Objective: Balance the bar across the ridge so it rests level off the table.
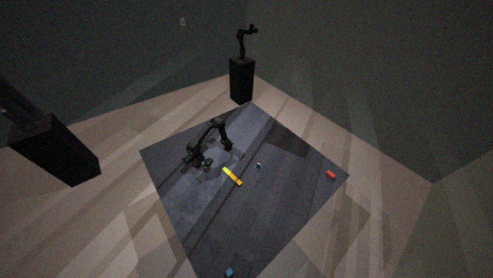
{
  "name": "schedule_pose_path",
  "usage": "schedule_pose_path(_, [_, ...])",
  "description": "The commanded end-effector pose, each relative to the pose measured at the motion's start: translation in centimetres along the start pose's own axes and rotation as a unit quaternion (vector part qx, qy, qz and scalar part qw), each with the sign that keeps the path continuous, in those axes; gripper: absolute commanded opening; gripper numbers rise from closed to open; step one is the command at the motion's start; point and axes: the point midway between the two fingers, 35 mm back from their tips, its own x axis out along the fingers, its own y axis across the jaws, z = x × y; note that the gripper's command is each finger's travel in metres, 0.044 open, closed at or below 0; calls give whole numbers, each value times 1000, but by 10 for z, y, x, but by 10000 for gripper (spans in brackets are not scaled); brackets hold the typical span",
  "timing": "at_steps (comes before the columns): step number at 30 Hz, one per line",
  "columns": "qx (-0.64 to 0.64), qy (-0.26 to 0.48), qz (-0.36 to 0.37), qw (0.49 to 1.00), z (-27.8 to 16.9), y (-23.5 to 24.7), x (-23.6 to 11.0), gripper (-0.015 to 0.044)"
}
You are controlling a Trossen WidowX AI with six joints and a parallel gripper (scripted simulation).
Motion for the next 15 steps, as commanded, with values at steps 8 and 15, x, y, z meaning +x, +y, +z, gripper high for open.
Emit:
schedule_pose_path(8, [-103, -3, -20, 995, 13, 41, -2, 315])
schedule_pose_path(15, [-168, -2, -30, 985, 19, 70, -2, 315])
